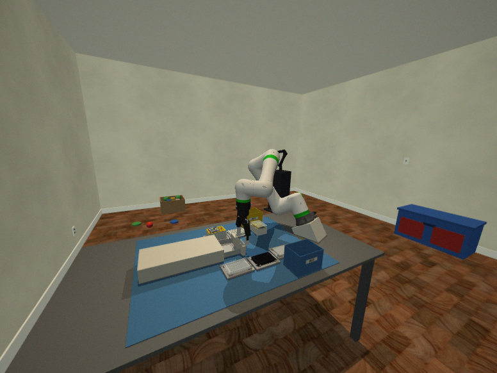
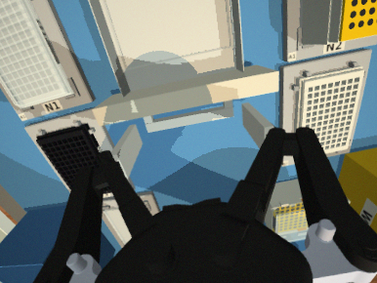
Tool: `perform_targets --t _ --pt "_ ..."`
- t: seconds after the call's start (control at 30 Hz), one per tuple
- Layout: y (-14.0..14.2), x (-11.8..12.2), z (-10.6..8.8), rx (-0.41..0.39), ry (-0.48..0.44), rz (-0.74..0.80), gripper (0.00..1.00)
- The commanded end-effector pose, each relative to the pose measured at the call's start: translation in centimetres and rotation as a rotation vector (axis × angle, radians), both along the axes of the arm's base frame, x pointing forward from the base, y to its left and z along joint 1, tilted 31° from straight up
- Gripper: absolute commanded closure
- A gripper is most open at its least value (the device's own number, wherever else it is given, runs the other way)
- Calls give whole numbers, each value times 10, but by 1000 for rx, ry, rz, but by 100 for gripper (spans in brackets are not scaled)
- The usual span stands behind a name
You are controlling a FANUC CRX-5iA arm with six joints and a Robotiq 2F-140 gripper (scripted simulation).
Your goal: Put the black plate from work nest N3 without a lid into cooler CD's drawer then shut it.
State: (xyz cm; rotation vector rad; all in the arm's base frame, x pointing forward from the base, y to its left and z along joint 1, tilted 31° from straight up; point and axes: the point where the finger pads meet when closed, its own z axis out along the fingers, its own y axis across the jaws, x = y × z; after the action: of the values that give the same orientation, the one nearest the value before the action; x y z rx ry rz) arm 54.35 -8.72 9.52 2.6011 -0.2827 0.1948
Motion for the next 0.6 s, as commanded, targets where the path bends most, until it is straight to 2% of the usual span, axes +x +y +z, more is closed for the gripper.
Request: perform_targets --t 0.0,0.57 --pt "-2 1 -4 0 0 0 13" --pt "-12 2 -21 0 0 0 13"
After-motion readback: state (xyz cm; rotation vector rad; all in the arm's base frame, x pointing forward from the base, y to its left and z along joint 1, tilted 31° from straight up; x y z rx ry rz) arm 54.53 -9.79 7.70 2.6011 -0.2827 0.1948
